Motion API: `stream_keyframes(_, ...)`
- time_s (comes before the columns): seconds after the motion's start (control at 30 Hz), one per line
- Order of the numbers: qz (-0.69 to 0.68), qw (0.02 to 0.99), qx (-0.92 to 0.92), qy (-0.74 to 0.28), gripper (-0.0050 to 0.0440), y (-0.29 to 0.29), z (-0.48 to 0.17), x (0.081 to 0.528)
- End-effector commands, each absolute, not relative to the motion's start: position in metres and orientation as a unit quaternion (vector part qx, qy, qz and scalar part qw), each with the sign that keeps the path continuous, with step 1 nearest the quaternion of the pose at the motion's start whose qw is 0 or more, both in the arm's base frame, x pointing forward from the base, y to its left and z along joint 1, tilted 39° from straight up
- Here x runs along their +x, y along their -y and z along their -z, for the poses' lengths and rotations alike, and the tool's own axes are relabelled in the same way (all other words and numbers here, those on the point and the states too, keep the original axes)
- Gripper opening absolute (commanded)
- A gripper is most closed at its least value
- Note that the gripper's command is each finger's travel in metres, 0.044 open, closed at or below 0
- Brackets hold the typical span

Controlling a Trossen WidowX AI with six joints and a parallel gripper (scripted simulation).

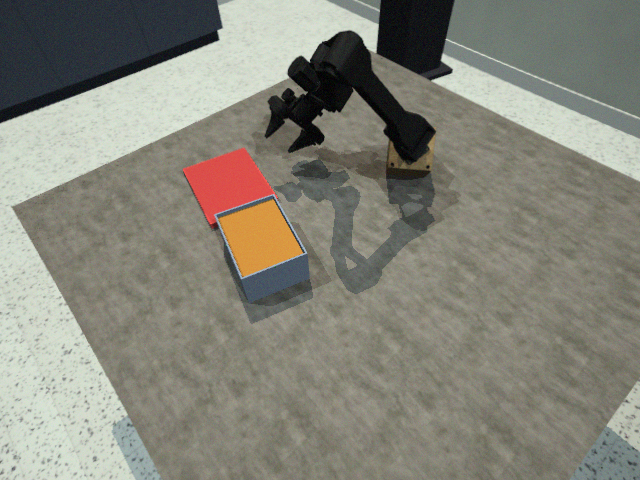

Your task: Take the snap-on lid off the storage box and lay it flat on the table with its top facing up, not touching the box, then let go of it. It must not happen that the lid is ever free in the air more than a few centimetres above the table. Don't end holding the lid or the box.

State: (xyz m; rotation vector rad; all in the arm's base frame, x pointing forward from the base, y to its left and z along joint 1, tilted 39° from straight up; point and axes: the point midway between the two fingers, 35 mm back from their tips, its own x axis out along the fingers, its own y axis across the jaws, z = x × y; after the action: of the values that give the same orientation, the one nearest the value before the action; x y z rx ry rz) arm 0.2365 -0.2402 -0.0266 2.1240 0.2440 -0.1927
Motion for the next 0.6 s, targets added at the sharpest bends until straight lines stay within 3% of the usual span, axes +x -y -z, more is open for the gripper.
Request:
stream_keyframes(0.0,0.077,0.482,0.867,-0.102,0.0440,0.245,0.019,0.230)
stream_keyframes(0.57,0.074,0.519,0.847,-0.094,0.0440,0.264,-0.006,0.207)
